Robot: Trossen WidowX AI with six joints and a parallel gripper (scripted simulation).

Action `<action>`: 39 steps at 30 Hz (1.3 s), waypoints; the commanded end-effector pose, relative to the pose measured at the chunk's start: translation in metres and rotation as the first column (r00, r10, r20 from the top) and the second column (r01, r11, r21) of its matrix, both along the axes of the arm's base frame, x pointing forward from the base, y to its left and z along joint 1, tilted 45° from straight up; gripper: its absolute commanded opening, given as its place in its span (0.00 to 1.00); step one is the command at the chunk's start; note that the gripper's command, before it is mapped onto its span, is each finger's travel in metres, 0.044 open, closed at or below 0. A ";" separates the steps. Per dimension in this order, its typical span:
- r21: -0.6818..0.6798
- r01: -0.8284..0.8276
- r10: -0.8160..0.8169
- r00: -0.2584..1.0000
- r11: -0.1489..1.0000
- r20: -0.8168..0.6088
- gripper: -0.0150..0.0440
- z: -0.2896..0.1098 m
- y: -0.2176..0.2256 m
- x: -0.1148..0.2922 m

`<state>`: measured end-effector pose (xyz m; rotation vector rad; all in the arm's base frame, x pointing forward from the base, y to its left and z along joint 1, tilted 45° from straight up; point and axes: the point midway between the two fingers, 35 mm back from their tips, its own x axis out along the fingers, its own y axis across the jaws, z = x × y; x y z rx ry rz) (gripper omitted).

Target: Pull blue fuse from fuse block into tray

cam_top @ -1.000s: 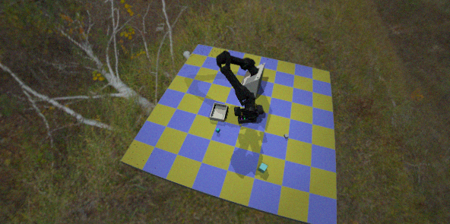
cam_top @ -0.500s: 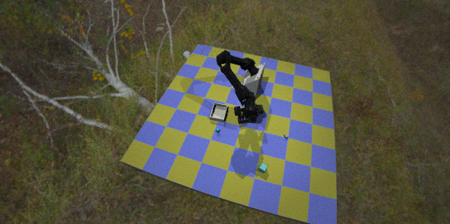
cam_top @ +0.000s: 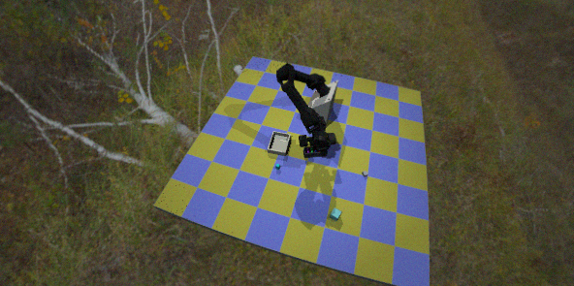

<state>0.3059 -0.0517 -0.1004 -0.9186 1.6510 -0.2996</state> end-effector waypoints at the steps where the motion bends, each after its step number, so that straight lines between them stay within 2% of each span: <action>1: 0.003 0.003 -0.003 1.000 1.000 0.005 0.25 0.002 0.002 0.001; 39: 0.001 0.001 -0.001 1.000 1.000 0.003 0.25 0.015 0.015 0.001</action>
